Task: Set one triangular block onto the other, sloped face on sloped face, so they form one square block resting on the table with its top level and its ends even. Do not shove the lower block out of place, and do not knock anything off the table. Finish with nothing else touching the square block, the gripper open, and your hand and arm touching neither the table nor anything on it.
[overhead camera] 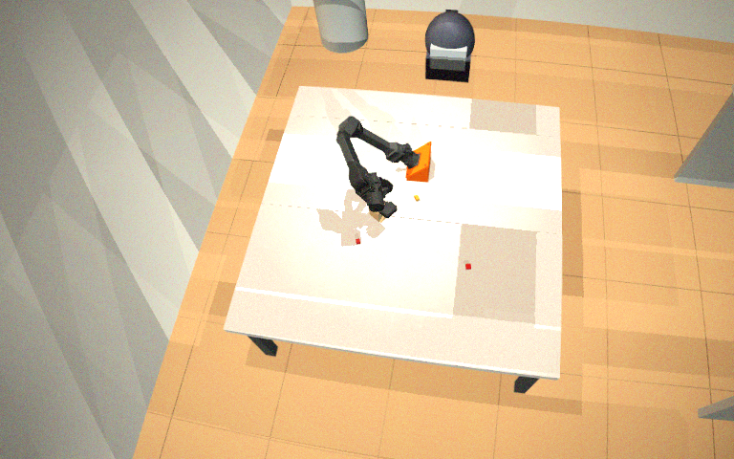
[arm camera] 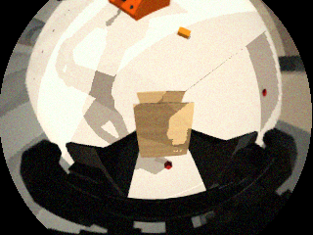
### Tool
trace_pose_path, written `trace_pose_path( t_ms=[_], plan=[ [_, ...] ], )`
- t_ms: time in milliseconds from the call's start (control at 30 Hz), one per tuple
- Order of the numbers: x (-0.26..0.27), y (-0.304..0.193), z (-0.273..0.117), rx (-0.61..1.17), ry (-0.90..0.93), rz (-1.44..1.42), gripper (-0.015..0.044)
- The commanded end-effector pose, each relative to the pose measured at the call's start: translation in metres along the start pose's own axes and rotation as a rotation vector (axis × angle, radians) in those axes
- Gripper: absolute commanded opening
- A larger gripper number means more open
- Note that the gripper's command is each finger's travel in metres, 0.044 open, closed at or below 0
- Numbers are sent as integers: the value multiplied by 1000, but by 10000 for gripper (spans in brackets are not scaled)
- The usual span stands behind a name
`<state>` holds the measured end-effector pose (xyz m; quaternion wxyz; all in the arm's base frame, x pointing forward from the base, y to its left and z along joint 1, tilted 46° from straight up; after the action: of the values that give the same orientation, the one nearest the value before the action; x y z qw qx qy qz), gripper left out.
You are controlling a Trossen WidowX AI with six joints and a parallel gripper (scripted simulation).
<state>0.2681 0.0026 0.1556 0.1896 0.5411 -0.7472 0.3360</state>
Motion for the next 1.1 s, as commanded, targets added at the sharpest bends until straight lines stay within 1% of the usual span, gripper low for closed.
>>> trace_pose_path(
  t_ms=[0,1067],
  plan=[
    [0,2,3,2,1,-3,0],
    [-1,8,19,3,1,-3,0]
  ],
)
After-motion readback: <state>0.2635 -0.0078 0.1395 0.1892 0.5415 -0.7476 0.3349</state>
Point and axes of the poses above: the point midway between the two fingers, 35 mm back from their tips, its own z axis out along the fingers, its own x axis across the jaws, y = z × x, the point moved 5 cm from there along -z, back along the fingers, and after that the axes turned 13 degrees about -z, right-handed, at the moved point
